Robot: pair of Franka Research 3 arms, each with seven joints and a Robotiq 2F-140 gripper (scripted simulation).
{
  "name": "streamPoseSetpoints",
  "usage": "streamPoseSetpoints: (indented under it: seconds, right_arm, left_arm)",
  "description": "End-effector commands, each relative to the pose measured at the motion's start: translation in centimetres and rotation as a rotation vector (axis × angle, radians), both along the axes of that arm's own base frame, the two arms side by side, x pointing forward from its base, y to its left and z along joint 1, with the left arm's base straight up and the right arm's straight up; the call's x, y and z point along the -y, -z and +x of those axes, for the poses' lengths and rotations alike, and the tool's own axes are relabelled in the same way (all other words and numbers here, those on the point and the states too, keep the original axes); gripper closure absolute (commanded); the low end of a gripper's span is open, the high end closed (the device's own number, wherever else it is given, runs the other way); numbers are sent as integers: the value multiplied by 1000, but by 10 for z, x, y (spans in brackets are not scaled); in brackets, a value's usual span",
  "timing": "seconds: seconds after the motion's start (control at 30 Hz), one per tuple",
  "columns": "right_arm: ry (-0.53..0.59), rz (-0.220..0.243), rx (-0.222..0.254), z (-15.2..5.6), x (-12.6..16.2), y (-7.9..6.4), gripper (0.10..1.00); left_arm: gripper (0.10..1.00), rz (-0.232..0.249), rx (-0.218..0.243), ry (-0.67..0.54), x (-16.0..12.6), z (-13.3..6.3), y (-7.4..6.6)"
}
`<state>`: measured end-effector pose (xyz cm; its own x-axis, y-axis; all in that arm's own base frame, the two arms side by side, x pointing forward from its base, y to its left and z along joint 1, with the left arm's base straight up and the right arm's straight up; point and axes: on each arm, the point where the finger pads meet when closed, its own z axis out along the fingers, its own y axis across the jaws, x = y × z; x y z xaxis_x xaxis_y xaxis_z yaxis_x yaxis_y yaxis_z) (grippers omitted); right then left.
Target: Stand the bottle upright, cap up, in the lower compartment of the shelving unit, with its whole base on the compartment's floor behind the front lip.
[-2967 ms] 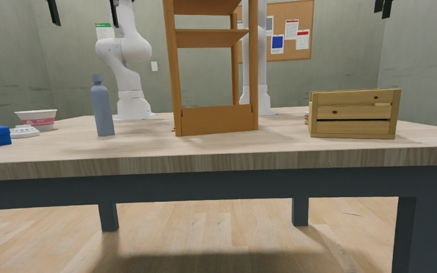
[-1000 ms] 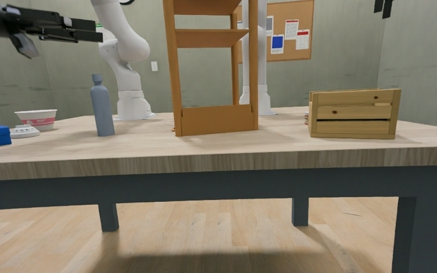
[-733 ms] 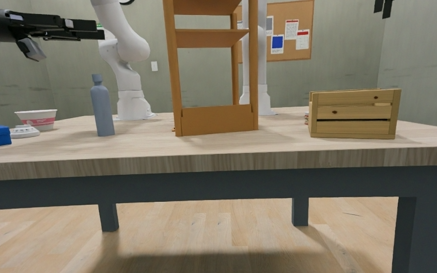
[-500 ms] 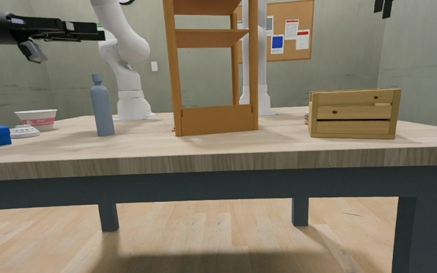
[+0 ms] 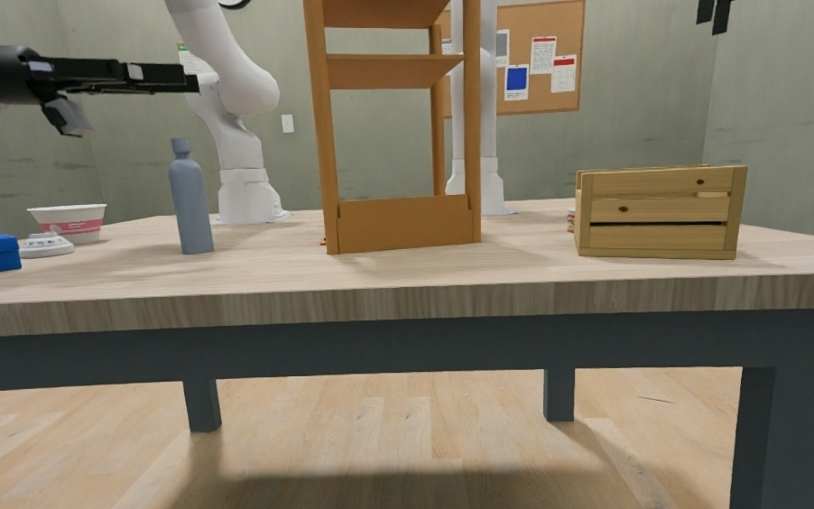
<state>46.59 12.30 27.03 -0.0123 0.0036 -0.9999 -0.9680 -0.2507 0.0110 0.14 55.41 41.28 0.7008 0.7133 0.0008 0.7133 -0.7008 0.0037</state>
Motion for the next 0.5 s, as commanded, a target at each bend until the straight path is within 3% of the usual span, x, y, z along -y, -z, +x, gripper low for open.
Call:
streamPoseSetpoints:
  seconds: [0.0,0.47]
  right_arm:
    - [-1,-4,12,0,0,12,638]
    - [-1,-4,12,0,0,48,638]
  left_arm:
    - [98,0,0,0,0,0,0]
    - [98,0,0,0,0,0,0]
